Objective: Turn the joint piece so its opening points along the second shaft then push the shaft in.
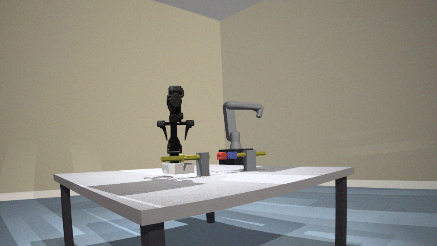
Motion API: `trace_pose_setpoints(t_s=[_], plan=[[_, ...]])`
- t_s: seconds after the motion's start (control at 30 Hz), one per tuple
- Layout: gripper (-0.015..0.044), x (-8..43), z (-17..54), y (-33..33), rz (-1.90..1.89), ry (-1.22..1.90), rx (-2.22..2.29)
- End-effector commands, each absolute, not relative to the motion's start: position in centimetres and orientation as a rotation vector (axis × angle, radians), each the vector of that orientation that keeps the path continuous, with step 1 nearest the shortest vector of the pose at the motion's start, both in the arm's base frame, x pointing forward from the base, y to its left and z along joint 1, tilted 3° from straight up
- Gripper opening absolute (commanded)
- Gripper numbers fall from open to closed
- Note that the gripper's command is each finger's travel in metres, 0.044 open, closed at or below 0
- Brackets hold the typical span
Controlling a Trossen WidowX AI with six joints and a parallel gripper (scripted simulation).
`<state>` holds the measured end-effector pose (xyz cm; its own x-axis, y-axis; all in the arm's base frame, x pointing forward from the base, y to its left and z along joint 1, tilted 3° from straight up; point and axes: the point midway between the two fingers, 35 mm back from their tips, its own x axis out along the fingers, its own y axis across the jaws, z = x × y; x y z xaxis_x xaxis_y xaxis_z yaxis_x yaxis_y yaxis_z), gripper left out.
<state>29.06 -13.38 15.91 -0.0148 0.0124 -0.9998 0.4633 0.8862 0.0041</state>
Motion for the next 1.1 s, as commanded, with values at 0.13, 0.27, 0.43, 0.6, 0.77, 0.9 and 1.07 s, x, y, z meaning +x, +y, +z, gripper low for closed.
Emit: trace_pose_setpoints(t_s=[0.13, 0.27, 0.43, 0.6, 0.77, 0.9, 1.07], plan=[[0.044, 29.0, 17.5, -13.3, -0.164, 1.579, 0.186], [0.044, 28.9, 18.3, -13.3, -0.055, 1.585, 0.079], [0.044, 28.8, 19.3, -13.2, 0.075, 1.584, -0.05], [0.044, 28.8, 19.4, -13.2, 0.093, 1.583, -0.067], [0.044, 29.1, 18.9, -11.8, 0.035, 1.576, 0.046], [0.044, 29.5, 18.4, -10.2, -0.029, 1.57, 0.177], [0.044, 29.8, 17.7, -8.2, -0.11, 1.567, 0.342]])
